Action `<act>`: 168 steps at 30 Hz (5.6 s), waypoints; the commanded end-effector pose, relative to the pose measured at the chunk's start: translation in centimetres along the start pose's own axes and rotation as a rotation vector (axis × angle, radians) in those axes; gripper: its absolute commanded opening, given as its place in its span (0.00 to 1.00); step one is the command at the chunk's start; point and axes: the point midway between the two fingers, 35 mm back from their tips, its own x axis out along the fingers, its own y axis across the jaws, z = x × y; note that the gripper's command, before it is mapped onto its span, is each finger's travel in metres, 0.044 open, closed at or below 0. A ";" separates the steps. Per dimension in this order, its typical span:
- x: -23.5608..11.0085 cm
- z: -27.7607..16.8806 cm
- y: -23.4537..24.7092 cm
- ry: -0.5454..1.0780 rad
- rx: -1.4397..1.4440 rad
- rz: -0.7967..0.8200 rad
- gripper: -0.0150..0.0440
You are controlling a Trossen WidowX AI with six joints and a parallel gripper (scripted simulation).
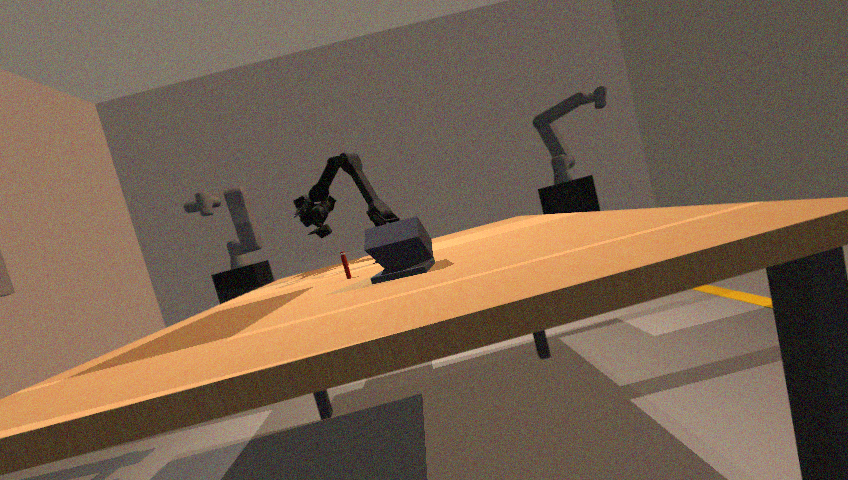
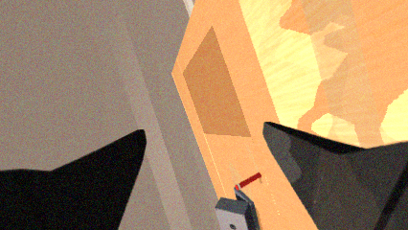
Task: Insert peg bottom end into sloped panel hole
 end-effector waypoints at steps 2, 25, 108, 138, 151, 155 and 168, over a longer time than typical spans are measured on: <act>0.2 -0.1 0.0 0.008 -0.004 -0.006 1.00; 7.6 -4.0 0.2 0.275 -0.188 -0.220 1.00; 22.3 -23.0 -2.4 0.950 -1.119 -0.779 1.00; 24.8 -29.6 -3.4 1.010 -1.549 -0.900 1.00; 25.4 -31.5 -3.7 1.006 -1.681 -0.916 1.00; 25.7 -31.4 -4.2 1.006 -1.681 -0.916 1.00; 26.6 -31.2 -6.1 1.006 -1.681 -0.916 1.00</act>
